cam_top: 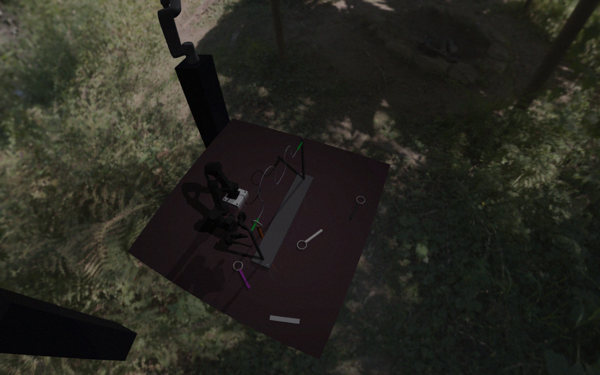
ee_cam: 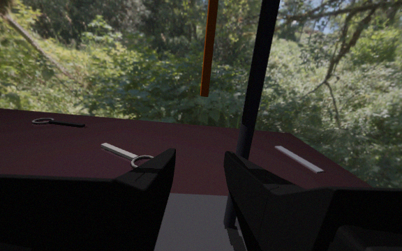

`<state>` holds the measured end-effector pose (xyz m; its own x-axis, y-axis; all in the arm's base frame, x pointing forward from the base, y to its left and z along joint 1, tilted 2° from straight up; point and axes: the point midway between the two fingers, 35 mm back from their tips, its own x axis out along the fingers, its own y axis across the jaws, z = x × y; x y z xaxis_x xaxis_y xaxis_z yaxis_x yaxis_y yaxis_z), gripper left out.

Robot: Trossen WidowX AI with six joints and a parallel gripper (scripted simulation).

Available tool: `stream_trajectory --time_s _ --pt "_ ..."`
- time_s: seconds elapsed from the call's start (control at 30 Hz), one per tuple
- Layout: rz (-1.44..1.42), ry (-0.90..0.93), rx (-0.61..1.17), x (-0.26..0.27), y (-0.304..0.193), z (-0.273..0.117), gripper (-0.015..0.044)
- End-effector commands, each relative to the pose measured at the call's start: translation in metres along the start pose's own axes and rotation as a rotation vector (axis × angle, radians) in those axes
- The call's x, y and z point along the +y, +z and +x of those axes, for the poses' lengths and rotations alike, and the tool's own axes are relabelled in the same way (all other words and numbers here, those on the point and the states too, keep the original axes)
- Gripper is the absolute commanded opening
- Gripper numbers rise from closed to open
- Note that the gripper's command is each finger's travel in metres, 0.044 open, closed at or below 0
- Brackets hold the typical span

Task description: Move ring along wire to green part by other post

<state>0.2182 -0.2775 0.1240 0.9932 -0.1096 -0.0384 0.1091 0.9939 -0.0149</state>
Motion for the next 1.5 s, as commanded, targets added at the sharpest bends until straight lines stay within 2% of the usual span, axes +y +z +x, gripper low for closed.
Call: stream_trajectory --time_s 0.0,0.33,1.47 --pt "0.012 -0.013 -0.008 -0.005 -0.001 -0.008 0.016" --pt "0.011 -0.013 -0.013 -0.007 0.051 0.041 0.016" --pt "0.01 -0.013 -0.016 -0.01 0.053 0.086 0.016"
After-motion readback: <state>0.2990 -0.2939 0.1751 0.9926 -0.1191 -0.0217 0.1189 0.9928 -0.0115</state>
